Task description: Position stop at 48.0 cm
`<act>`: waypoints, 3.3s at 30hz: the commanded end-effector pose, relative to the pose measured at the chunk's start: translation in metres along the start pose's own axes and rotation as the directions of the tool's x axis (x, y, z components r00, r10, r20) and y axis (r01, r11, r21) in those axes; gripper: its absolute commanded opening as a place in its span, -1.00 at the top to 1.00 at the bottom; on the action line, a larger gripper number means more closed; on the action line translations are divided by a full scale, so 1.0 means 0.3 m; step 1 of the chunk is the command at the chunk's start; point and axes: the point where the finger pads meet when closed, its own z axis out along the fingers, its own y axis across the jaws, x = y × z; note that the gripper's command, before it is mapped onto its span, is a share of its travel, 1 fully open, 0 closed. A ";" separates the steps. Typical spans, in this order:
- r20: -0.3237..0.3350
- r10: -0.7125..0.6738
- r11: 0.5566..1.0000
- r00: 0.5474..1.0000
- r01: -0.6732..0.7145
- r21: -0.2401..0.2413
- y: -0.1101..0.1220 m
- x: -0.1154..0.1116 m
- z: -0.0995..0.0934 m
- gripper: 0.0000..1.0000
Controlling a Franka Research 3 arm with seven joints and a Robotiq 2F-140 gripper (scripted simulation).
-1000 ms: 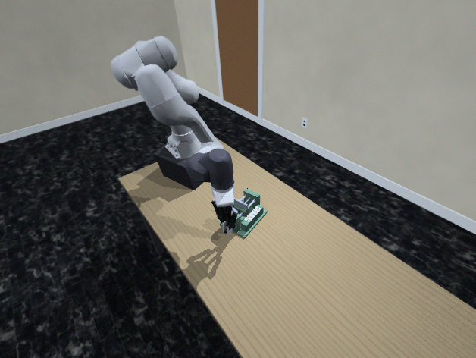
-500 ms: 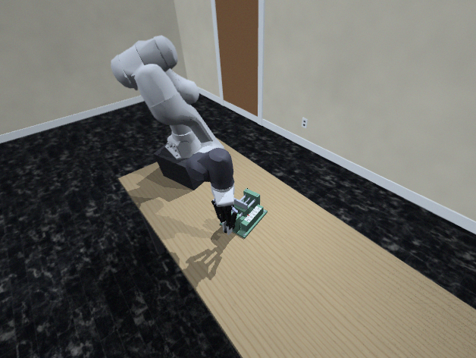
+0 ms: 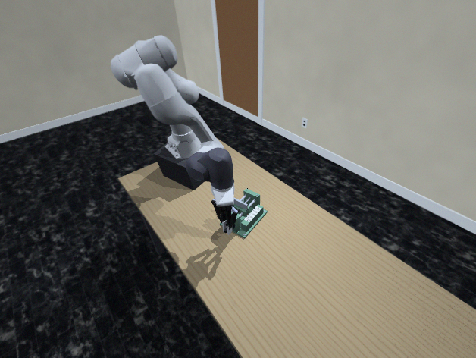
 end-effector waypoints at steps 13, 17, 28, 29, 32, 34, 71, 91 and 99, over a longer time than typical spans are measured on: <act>-0.001 0.000 1.000 1.000 0.000 -0.001 0.001 0.003 -0.007 0.92; -0.001 0.000 1.000 1.000 0.000 -0.001 0.001 0.003 -0.008 0.92; -0.001 0.000 1.000 1.000 0.000 -0.001 0.001 0.003 -0.008 0.92; -0.001 0.000 1.000 1.000 0.000 -0.001 0.001 0.003 -0.008 0.92; -0.001 0.000 1.000 1.000 0.000 -0.001 0.001 0.003 -0.008 0.92; -0.001 0.000 1.000 1.000 0.000 -0.001 0.001 0.003 -0.008 0.92; -0.001 0.000 1.000 1.000 0.000 -0.001 0.001 0.003 -0.008 0.33; -0.001 0.000 1.000 1.000 0.000 -0.001 0.001 0.003 -0.298 0.33; -0.001 0.000 1.000 1.000 0.000 -0.001 0.001 0.002 -0.341 0.33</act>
